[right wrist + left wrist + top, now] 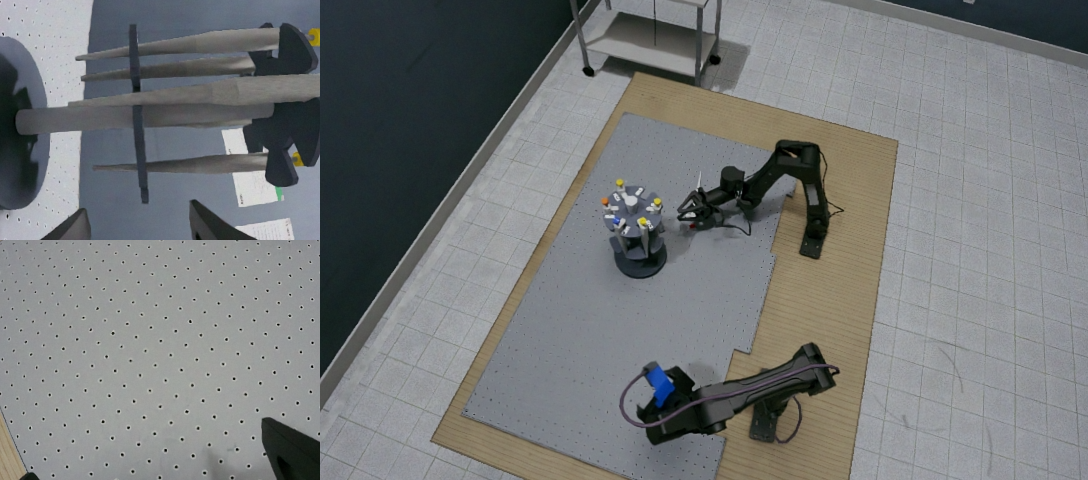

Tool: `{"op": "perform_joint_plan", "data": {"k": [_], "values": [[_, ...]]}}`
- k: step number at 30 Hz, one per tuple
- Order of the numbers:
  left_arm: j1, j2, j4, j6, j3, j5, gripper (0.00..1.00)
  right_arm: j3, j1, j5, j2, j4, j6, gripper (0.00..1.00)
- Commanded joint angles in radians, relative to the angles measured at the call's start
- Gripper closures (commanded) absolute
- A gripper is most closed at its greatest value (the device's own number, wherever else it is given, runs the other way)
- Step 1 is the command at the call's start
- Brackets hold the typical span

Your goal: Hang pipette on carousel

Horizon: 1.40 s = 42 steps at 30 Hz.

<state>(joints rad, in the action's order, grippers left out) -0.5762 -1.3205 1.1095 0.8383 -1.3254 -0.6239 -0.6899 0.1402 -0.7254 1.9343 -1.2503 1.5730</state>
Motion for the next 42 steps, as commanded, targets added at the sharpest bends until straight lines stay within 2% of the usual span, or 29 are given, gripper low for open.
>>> {"op": "perform_joint_plan", "data": {"k": [1,6,8,42], "values": [[-0.006,0.005,-0.013,0.009,-0.014,-0.02,0.0,-0.009,0.0,0.001,-0.011,0.013,-0.003,0.51],[-0.006,0.005,-0.013,0.009,-0.014,-0.02,0.0,-0.033,0.013,0.012,-0.026,0.025,-0.009,0.51],[-0.006,0.005,-0.013,0.009,-0.014,-0.02,0.0,-0.043,0.02,0.019,0.014,0.031,-0.008,0.51],[-0.006,0.005,-0.013,0.009,-0.014,-0.02,0.0,-0.217,0.11,0.109,0.114,0.103,-0.008,0.51]]}}
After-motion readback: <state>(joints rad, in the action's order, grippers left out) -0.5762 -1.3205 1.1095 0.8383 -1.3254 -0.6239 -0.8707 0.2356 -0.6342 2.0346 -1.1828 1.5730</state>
